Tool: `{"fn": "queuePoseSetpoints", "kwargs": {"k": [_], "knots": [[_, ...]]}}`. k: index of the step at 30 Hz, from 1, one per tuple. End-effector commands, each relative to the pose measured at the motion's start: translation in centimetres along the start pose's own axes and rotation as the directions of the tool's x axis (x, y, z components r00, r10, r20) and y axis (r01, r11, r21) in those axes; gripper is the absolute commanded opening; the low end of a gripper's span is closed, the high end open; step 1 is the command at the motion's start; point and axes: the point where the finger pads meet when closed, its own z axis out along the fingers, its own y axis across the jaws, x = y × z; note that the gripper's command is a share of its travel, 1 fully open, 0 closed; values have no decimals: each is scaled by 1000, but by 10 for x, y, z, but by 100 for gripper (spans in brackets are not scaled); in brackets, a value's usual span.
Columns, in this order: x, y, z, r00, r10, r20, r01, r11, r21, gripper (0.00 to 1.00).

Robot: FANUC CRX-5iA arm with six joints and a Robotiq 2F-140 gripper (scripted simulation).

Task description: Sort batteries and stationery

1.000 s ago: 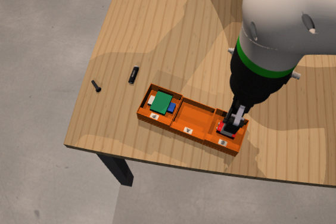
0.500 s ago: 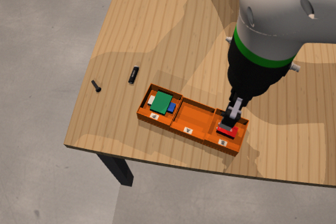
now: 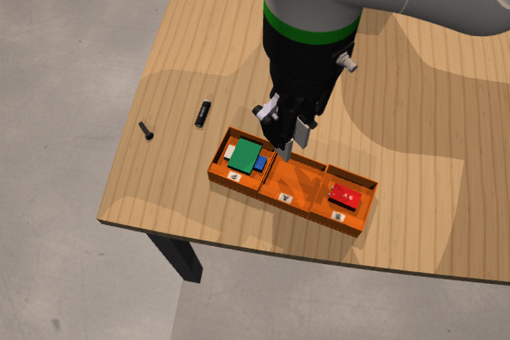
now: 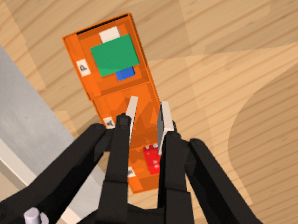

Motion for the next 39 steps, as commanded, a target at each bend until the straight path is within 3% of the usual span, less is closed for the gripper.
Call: {"fn": "queuePoseSetpoints", "kwargs": {"k": [1,4,9,19,21,22,30,39], "knots": [[42,-13,-3,988,156,0,-156,988,3,26],[50,-15,-4,983,185,0,-185,983,3,26],[90,-27,-6,928,372,2,-372,928,3,26],[166,-49,-10,782,624,4,-624,781,4,26],[166,-49,-10,782,624,4,-624,781,4,26],[168,-49,-10,725,689,5,-689,725,4,26],[167,-50,-10,568,823,4,-823,568,5,26],[164,-48,-10,568,823,4,-823,568,5,26]]}}
